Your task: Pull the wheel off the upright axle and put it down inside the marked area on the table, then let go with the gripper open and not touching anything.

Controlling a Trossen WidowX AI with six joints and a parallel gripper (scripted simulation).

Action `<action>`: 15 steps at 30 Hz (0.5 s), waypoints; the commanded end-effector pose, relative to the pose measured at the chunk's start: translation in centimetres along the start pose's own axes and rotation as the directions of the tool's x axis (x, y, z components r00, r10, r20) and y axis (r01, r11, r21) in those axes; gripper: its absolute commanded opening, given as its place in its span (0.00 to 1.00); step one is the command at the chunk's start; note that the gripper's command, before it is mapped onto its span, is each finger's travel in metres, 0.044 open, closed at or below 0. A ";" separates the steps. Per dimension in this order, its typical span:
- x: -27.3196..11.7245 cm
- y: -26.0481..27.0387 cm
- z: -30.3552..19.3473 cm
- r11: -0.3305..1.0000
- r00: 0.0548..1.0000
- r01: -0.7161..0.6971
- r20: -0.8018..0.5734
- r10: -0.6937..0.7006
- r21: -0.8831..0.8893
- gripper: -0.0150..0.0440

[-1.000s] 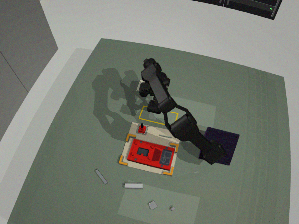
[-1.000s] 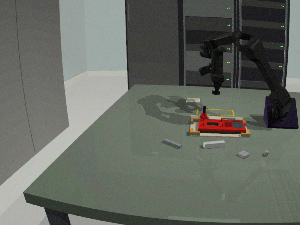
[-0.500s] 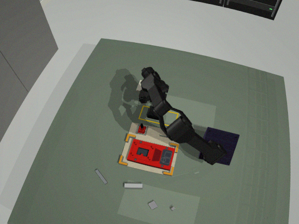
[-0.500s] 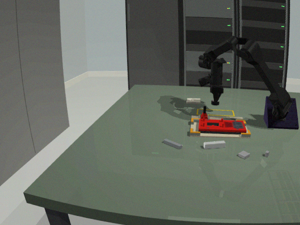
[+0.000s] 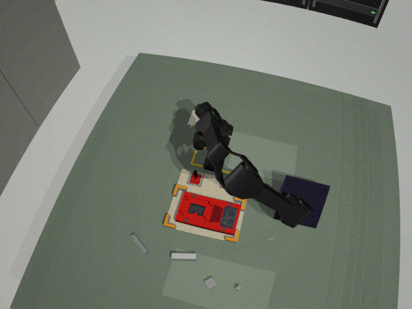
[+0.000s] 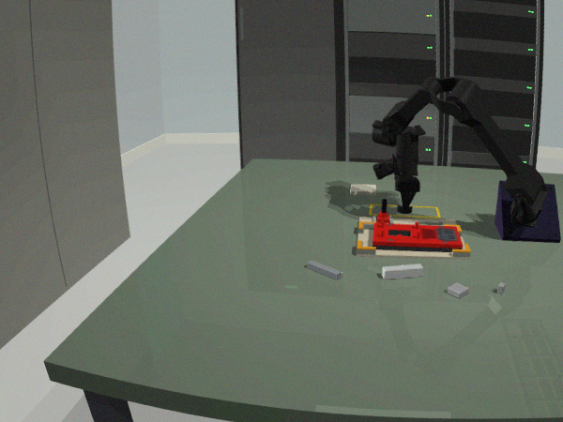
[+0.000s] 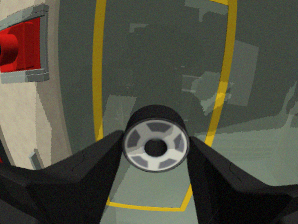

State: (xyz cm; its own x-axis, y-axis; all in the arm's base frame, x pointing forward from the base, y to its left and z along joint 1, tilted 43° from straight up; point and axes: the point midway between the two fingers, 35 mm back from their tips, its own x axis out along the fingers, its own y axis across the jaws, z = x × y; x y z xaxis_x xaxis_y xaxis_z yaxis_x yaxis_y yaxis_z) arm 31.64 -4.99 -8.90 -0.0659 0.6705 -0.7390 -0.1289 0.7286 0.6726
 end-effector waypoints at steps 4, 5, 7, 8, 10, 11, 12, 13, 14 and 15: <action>0.0 0.0 0.0 1.000 1.000 0.000 0.000 0.000 -0.001 0.61; 0.0 0.0 0.0 1.000 1.000 0.000 0.000 0.000 -0.001 0.65; -0.3 0.0 0.0 1.000 1.000 0.000 0.000 0.000 -0.001 0.74; -0.7 0.0 0.1 1.000 1.000 0.000 0.000 0.000 0.000 0.76; -2.1 -0.1 0.1 1.000 1.000 0.000 0.000 0.000 0.002 0.76; -2.9 -0.1 0.1 1.000 1.000 0.000 0.000 0.000 0.003 0.76; -4.0 -0.1 0.1 1.000 1.000 -0.001 0.000 0.001 0.004 0.76; -5.1 -0.1 0.1 1.000 1.000 -0.002 0.000 0.002 0.006 0.76; -5.8 -0.1 0.0 1.000 1.000 -0.002 -0.001 0.002 0.007 0.76; -6.0 -0.1 0.0 1.000 1.000 -0.002 -0.001 0.002 0.007 0.76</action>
State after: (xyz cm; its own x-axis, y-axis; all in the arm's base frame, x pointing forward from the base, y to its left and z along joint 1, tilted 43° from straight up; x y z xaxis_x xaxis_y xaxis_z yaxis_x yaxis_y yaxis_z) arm 31.74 -7.48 -6.31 -0.0802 0.6790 -0.7297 -0.1119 0.7213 0.6835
